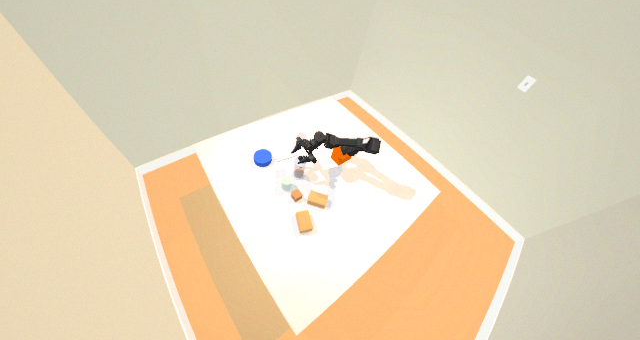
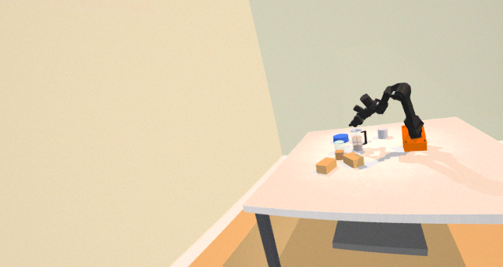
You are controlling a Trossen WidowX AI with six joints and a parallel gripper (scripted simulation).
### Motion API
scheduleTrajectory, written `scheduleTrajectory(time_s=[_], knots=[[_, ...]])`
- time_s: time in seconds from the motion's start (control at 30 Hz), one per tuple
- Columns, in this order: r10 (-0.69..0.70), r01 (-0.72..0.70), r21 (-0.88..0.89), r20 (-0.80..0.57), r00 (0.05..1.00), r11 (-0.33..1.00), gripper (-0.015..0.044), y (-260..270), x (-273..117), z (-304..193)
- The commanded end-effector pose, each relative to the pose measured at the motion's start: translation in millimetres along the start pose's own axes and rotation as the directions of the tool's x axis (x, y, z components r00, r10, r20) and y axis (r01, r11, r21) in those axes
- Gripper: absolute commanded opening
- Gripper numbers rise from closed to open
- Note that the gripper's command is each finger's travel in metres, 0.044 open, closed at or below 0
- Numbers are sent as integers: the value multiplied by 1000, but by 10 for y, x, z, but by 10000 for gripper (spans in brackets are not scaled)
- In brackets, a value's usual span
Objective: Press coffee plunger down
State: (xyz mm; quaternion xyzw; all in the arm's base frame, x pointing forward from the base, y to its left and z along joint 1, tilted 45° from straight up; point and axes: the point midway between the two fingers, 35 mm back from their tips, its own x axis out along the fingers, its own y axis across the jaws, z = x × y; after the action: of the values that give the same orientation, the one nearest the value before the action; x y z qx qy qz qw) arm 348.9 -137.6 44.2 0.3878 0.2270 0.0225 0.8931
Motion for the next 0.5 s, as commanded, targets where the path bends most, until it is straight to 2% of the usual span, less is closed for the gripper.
scheduleTrajectory(time_s=[0.0, 0.13, 0.33, 0.47], knots=[[-4, 4, -2, 0, 1000, 1000, 440, -6, 0, -1], [-10, 10, -2, -6, 1000, 1000, 440, -4, -128, 144], [-16, 16, 3, -15, 1000, 1000, 440, 109, -612, 523], [-16, 16, 3, -15, 1000, 1000, 440, 113, -630, 528]])
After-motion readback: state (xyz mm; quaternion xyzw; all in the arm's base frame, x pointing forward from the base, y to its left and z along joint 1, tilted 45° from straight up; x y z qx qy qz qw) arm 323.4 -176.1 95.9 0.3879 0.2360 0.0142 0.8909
